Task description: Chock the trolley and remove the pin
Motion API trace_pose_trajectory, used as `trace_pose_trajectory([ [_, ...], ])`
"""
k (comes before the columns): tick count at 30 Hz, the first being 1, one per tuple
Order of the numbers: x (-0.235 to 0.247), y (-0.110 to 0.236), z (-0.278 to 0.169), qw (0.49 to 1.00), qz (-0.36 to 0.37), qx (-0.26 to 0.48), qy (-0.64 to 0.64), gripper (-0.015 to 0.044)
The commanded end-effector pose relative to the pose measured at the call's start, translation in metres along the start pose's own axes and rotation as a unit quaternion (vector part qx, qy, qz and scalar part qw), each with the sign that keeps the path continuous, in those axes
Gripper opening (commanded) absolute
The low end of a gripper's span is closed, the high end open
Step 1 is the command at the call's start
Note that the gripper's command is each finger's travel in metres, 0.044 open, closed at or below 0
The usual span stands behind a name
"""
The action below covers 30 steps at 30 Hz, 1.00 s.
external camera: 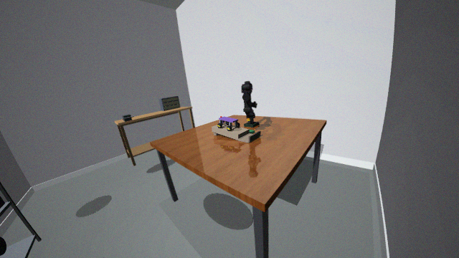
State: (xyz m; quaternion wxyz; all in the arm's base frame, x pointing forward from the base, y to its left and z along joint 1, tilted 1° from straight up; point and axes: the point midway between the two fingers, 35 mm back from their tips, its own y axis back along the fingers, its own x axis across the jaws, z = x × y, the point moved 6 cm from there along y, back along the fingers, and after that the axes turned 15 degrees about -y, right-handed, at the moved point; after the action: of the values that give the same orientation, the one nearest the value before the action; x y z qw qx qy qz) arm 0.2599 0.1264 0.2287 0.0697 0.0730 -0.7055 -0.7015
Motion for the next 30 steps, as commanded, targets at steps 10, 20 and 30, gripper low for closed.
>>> trace_pose_trajectory([
  [10, -0.0017, 0.0013, 0.0029, 0.976, 0.004, 0.015, 0.216, 0.0000],
  [20, -0.0022, 0.0013, 0.0055, 0.921, 0.013, 0.025, 0.388, 0.0000],
  [30, -0.0025, 0.0013, 0.0070, 0.878, 0.019, 0.029, 0.478, 0.0000],
])
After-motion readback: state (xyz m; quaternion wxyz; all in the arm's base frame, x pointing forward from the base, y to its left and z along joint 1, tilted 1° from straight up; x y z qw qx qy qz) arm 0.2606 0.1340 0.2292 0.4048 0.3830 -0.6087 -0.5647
